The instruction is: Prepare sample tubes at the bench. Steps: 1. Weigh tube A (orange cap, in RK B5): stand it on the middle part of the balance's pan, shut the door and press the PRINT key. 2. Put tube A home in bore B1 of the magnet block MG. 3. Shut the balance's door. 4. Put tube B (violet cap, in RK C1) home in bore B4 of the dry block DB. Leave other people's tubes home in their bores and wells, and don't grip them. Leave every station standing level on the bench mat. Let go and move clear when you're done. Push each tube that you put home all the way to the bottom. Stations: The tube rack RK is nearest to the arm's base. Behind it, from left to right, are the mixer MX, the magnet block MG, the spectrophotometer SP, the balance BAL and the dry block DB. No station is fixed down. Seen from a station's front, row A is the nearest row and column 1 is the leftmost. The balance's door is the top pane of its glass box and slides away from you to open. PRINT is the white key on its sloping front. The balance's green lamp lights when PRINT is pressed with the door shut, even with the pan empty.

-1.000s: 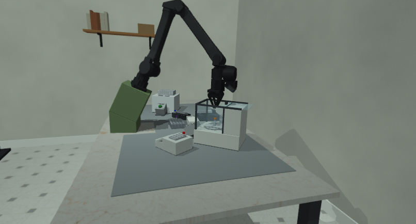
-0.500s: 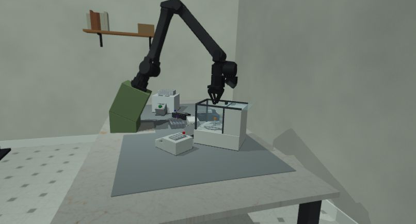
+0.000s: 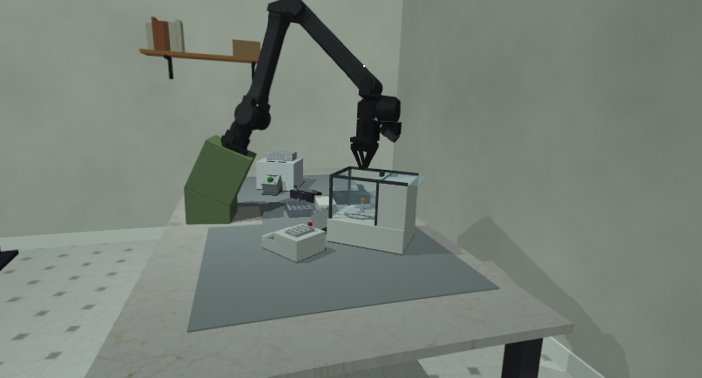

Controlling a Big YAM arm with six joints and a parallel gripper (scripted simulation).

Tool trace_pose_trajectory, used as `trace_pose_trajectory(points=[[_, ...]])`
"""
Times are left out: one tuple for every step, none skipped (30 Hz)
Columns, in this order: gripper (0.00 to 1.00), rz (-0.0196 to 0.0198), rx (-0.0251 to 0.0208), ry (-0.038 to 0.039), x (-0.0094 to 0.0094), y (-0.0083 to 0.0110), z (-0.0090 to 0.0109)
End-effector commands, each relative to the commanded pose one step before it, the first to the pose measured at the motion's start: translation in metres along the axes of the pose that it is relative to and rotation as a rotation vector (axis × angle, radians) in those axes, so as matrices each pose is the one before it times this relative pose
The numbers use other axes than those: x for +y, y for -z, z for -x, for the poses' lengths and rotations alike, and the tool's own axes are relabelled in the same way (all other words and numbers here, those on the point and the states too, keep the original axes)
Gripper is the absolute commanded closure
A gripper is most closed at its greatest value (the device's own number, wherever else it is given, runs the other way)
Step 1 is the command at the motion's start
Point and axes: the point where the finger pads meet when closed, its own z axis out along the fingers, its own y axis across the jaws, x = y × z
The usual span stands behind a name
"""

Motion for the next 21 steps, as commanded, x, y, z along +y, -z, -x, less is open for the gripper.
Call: trace_pose_trajectory(points=[[0.64, -0.00671, -0.06936, 0.01112, -0.0023, 0.03428, 0.02406], [0.64, -0.00007, -0.00011, 0.00007, 0.00001, 0.00175, 0.00007], [0.64, -0.00007, -0.00011, 0.00007, 0.00001, 0.00175, 0.00006], [0.64, -0.00007, -0.00011, 0.00007, 0.00001, 0.00175, 0.00006], [0.64, 0.0, 0.0, 0.0, 0.0, 0.0, 0.0], [0.64, 0.0, 0.0, 0.0, 0.0, 0.0, 0.0], [0.64, 0.00132, 0.01573, -0.01056, -0.0005, -0.00311, -0.00781], [0.64, -0.00104, -0.01132, 0.00682, 0.00042, 0.00528, 0.00557], [0.64, -0.00049, -0.00473, 0.00396, 0.00018, 0.00317, 0.00233], [0.64, -0.00007, -0.0001, 0.0002, 0.00001, 0.00175, 0.00006], [0.64, -0.00007, -0.0001, 0.00006, 0.00001, 0.00175, 0.00006], [0.64, -0.00007, -0.0001, 0.00006, 0.00001, 0.00175, 0.00006], [0.64, -0.00007, -0.0001, 0.0, 0.00001, 0.00174, 0.00006], [0.64, -0.00007, -0.0001, 0.00006, 0.00001, 0.00174, 0.00006], [0.64, -0.00007, -0.0001, 0.00011, 0.00001, 0.00174, 0.00006], [0.64, -0.00007, -0.0001, 0.00006, 0.00001, 0.00174, 0.00006], [0.64, -0.00007, -0.0001, 0.00006, 0.00001, 0.00174, 0.00006], [0.64, -0.00007, -0.0001, 0.00006, 0.00001, 0.00174, 0.00006], [0.64, -0.00007, -0.0001, 0.00006, 0.00001, 0.00174, 0.00005], [0.64, -0.00007, -0.00009, 0.00006, 0.00001, 0.00174, 0.00005], [0.64, -0.00007, -0.00009, 0.00006, 0.00001, 0.00174, 0.00005]])
